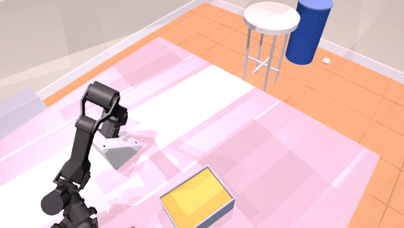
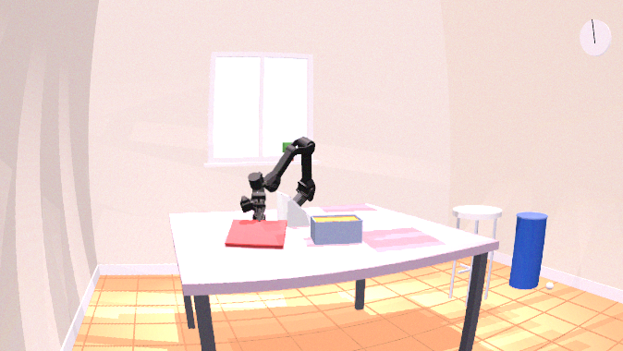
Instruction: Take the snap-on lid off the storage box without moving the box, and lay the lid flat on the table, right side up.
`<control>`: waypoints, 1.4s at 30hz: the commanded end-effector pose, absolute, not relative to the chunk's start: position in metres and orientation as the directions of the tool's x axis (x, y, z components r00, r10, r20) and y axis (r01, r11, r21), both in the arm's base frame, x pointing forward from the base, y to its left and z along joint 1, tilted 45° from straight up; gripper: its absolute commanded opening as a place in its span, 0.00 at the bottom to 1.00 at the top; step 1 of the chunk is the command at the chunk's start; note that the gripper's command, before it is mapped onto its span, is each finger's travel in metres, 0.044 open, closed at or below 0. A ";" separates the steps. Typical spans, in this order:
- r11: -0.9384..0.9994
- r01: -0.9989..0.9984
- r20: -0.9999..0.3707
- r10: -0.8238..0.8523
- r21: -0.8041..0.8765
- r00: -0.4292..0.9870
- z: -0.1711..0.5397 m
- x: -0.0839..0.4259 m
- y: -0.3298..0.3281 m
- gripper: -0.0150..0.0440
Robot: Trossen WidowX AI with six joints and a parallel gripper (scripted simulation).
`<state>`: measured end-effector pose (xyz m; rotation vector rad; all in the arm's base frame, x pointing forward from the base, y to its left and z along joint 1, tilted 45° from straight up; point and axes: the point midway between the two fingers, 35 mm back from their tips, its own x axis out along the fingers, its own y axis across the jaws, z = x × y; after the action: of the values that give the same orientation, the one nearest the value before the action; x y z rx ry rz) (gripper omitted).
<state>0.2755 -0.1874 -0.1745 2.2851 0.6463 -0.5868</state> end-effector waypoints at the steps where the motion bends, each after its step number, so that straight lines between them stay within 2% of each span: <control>1: -0.640 0.612 -0.576 0.305 0.465 0.758 -0.182 0.275 -0.174 0.25; 6: -0.640 0.612 -0.576 0.305 0.465 0.758 -0.185 0.275 -0.172 0.25; 16: -0.640 0.612 -0.577 0.305 0.466 0.758 -0.177 0.277 -0.184 0.70; 18: -0.640 0.612 -0.577 0.305 0.466 0.758 -0.177 0.277 -0.184 0.72; 24: -0.640 0.612 -0.577 0.305 0.465 0.757 -0.176 0.265 -0.180 0.99; 42: -0.639 0.613 -0.580 0.304 0.464 0.756 -0.172 0.229 -0.174 1.00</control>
<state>0.2365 -0.1760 -0.1735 2.2827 0.6852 -0.6069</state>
